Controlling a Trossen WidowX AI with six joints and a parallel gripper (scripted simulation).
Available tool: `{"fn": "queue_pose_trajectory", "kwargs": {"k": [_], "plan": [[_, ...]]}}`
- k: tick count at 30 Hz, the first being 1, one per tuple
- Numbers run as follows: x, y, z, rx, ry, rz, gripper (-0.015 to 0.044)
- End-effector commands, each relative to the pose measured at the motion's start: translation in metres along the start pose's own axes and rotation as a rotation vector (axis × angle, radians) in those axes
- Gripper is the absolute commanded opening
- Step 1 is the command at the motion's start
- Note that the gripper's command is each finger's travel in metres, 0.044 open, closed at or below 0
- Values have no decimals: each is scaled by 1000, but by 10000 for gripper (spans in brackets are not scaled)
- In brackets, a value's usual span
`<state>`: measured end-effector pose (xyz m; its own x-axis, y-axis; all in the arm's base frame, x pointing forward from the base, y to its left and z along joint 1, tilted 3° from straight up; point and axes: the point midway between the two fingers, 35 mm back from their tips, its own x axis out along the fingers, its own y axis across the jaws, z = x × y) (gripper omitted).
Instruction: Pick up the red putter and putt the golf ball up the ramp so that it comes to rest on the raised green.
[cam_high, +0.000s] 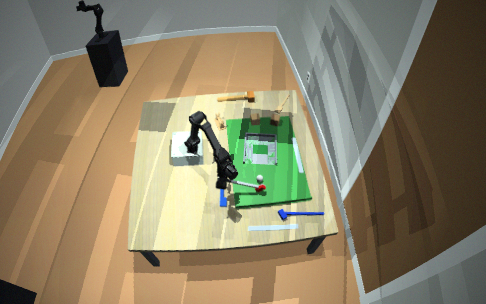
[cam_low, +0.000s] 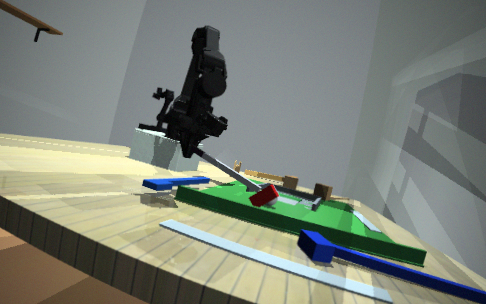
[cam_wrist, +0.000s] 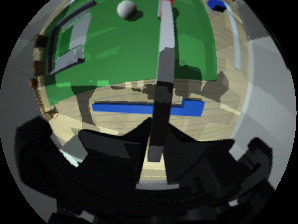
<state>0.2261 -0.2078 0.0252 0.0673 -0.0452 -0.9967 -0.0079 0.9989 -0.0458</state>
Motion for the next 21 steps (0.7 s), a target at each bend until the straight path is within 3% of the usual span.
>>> {"fn": "queue_pose_trajectory", "kwargs": {"k": [1,11,21], "plan": [[-1,-10,1,-4,-5,-6,0],[0,1,2,1,-1,-2,0],[-1,116,4,-3,-5,7,0]]}}
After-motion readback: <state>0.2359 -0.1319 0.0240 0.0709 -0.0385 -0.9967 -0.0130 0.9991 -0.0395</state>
